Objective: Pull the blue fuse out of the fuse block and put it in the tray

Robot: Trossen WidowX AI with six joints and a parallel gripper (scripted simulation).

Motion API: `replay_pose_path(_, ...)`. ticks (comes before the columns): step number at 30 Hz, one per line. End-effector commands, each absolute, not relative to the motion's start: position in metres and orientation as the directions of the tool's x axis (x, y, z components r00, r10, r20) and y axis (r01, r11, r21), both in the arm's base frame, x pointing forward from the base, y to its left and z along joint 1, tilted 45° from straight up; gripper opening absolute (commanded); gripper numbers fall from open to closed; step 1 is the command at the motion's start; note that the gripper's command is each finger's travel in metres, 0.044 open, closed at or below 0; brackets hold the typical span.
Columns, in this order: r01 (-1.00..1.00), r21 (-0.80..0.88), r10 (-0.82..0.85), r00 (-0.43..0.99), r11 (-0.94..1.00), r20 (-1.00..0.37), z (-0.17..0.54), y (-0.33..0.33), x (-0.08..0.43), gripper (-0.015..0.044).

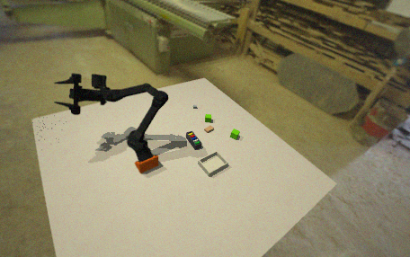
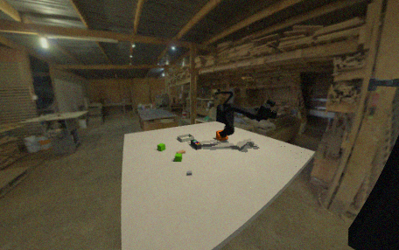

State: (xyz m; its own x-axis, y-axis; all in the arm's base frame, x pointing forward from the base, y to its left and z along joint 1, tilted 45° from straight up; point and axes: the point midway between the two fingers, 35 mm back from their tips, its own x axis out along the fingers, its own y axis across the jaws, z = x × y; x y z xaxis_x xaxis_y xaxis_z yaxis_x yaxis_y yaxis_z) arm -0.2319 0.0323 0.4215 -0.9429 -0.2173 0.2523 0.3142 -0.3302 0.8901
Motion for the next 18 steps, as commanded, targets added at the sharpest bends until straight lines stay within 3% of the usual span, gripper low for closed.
replay_pose_path(1,0.312,0.89,-0.213,-0.944,-0.333,0.251,0.421,0.033,-0.232,0.0374)
replay_pose_path(5,0.249,0.887,-0.103,-0.968,-0.388,0.227,0.418,0.062,-0.234,0.0269)
replay_pose_path(12,-0.028,0.866,0.282,-0.95,-0.5,0.132,0.405,0.159,-0.213,0.0085)
replay_pose_path(18,-0.3,0.829,0.58,-0.814,-0.473,0.036,0.389,0.235,-0.163,0.0074)
